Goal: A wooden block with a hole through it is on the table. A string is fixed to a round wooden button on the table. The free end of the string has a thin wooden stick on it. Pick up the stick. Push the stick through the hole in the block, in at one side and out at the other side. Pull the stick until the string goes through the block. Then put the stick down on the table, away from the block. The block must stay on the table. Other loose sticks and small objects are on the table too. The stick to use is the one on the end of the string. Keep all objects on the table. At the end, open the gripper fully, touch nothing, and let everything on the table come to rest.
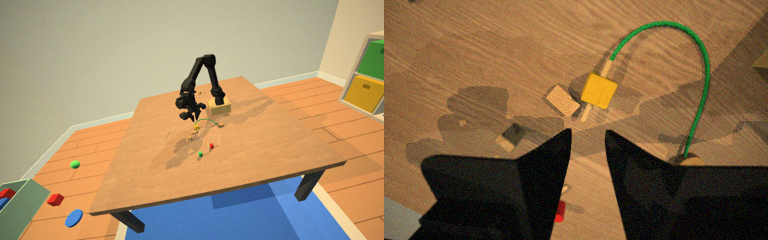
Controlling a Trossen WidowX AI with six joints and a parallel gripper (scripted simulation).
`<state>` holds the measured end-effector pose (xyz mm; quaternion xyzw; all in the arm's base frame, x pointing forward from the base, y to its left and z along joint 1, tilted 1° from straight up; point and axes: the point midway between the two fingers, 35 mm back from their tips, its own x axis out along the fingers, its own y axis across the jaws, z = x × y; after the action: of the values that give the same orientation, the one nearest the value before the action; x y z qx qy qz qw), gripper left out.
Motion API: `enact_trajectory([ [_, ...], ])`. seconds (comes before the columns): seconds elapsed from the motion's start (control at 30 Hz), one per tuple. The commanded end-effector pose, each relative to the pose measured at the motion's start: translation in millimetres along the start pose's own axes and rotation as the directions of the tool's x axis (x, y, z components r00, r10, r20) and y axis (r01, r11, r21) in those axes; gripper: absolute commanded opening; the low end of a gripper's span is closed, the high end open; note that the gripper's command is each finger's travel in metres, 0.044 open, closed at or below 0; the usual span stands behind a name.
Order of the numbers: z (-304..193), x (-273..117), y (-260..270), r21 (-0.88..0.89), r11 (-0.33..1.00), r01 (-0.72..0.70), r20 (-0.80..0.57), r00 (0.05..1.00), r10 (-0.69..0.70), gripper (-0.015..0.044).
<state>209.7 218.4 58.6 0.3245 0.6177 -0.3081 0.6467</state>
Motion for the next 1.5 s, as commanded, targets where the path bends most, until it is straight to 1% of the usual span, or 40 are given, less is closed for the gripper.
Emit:
enact_trajectory([
  [0.0, -10.1, 3.4, 1.1, 0.363, 0.932, 0.015, -0.007, 1.0, -0.013, 0.0121],
  [0.4, -10.2, 6.1, 1.4, 0.363, 0.932, 0.014, -0.007, 1.0, -0.013, 0.0121],
  [1.47, -11.0, 58.7, 2.6, 0.363, 0.932, 0.015, -0.007, 1.0, -0.013, 0.0121],
])
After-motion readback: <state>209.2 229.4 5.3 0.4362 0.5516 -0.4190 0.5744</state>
